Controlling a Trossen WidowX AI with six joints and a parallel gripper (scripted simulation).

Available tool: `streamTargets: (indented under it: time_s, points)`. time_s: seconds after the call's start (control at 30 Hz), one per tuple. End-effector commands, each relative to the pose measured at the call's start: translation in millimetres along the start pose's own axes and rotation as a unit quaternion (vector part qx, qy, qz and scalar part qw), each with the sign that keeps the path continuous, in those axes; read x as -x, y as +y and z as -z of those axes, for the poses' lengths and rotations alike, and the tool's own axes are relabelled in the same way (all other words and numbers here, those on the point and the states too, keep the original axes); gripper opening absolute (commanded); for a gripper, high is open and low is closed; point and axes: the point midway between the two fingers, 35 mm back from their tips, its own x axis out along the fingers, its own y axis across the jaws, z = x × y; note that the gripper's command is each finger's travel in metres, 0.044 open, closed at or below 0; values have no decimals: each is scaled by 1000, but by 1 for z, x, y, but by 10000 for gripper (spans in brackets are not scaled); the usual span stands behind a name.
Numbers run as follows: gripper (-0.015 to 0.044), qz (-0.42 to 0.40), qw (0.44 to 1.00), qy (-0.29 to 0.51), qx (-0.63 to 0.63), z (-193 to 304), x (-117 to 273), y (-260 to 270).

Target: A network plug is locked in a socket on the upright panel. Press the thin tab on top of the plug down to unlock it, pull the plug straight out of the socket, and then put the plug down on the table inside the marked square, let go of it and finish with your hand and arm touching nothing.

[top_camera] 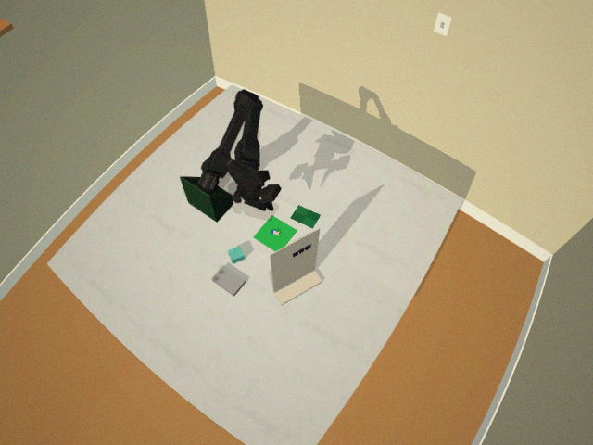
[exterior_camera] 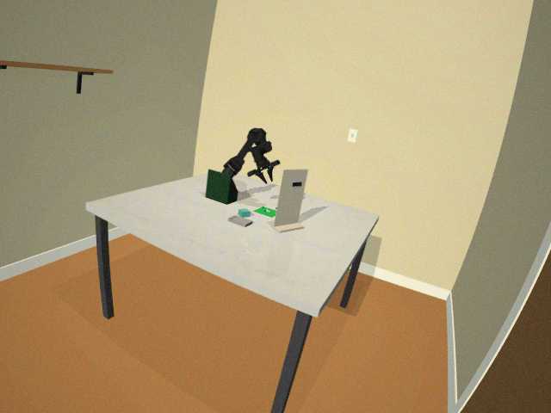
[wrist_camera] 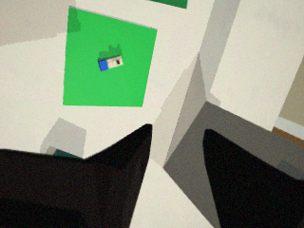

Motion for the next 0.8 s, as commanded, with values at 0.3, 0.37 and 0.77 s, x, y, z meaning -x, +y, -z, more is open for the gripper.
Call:
streamTargets:
  time_s: [0.3, 0.37, 0.77]
  points:
    - [156, 8, 1000, -6, 6, -5, 34, -21]
    - [156, 10, 1000, -8, 6, -7, 39, -24]
    - [366, 12, 1000, -10, 7, -9, 46, -27]
